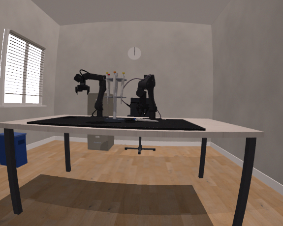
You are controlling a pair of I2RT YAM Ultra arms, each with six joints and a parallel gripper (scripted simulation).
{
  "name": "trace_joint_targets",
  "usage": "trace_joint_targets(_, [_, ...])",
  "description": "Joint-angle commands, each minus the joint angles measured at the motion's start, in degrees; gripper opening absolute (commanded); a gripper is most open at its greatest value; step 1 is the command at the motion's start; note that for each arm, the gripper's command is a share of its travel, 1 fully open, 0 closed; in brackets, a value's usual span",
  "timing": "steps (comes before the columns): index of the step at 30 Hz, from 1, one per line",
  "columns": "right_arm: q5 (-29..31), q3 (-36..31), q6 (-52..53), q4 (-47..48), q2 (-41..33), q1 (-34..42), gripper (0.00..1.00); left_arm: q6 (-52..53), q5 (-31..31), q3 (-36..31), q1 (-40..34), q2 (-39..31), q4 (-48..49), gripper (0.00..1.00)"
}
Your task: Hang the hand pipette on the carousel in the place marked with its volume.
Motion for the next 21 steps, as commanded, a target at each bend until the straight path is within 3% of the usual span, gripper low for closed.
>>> trace_joint_targets(1, [-1.3, 0.7, -0.4, 1.4, -0.4, -0.6, 1.00, 0.0, 0.1, 0.6, -0.1, -0.5, -0.2, 0.54])
trace_joint_targets(15, [-1.3, 0.7, -0.4, 1.4, -0.4, -0.6, 1.00, 0.1, 0.3, 1.5, -0.3, -0.9, 0.4, 0.54])
trace_joint_targets(21, [-1.3, 0.7, -0.4, 1.4, -0.4, -0.6, 1.00, 0.1, 0.3, -2.2, -0.3, 0.5, 2.4, 0.54])
